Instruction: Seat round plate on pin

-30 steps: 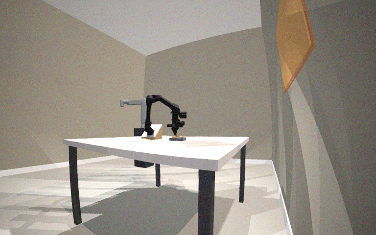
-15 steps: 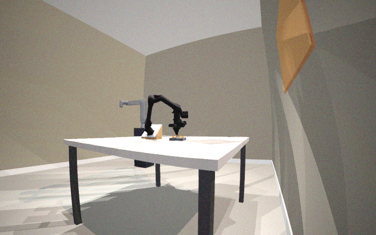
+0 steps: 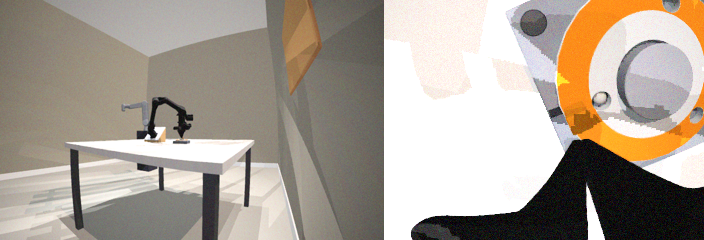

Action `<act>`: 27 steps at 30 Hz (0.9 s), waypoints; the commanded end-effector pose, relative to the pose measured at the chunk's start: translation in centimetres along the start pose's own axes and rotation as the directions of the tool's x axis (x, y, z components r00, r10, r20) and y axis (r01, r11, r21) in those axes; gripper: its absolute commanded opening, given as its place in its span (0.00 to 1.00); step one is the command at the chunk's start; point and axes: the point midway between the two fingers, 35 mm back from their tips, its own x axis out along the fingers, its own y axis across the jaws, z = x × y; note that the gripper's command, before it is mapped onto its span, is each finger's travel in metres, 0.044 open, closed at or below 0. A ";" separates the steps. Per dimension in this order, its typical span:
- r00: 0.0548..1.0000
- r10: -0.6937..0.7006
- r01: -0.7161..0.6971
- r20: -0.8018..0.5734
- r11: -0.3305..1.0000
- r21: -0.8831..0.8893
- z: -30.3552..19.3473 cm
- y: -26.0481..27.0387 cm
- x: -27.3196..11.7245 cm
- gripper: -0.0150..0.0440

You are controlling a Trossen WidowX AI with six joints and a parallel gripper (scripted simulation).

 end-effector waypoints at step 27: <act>1.000 -0.005 0.005 0.005 1.000 -0.007 0.0 0.1 -3.4 0.25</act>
